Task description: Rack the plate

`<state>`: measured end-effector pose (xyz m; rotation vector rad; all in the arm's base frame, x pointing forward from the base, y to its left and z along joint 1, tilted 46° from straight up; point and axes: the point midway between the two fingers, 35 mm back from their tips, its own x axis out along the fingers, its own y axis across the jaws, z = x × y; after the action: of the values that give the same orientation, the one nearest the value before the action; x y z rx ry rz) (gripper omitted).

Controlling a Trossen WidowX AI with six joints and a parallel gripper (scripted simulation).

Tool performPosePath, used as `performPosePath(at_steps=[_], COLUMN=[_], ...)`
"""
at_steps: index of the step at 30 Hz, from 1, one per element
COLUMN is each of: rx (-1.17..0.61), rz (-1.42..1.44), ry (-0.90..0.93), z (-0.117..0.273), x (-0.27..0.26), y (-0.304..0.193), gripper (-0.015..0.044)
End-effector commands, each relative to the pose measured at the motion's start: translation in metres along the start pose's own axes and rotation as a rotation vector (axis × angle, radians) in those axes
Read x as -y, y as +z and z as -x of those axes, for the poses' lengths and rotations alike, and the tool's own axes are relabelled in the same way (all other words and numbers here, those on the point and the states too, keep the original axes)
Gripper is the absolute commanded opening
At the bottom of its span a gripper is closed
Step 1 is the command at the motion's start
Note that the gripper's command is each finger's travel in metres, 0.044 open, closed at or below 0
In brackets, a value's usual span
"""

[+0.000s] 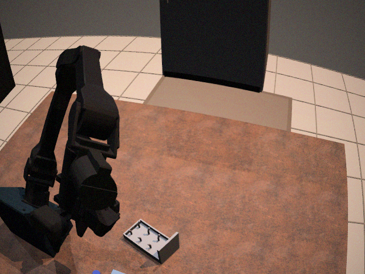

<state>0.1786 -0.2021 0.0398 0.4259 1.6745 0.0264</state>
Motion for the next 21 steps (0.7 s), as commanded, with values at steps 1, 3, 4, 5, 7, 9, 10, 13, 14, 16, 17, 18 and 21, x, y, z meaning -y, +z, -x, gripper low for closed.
performPosePath(at_steps=[1, 3, 4, 5, 7, 9, 10, 13, 14, 16, 17, 18, 21], rx=[0.031, 0.051, 0.061, 0.071, 0.092, 0.114, 0.125, 0.159, 0.170, 0.185, 0.187, 0.187, 0.187], rz=[0.042, 0.063, 0.073, 0.082, 0.099, 0.115, 0.123, 0.142, 0.147, 0.154, 0.154, 0.154, 0.154], ry=[0.099, 0.157, 0.186, 0.216, 0.274, 0.332, 0.360, 0.446, 0.475, 0.509, 0.514, 0.514, 0.513], z=[-0.004, -0.006, -0.007, -0.008, -0.011, -0.013, -0.014, -0.018, -0.019, -0.021, -0.021, -0.021, -0.031], x=[-0.008, -0.013, -0.015, -0.018, -0.023, -0.028, -0.031, -0.038, -0.041, -0.044, -0.044, -0.044, -0.047], y=[0.023, 0.036, 0.043, 0.050, 0.063, 0.076, 0.083, 0.102, 0.108, 0.115, 0.116, 0.116, 0.120], gripper=[0.0400, 0.0400, 0.0400, 0.0400, 0.0400, 0.0400, 0.0400, 0.0400, 0.0400, 0.0400, 0.0400, 0.0400, 0.0400])
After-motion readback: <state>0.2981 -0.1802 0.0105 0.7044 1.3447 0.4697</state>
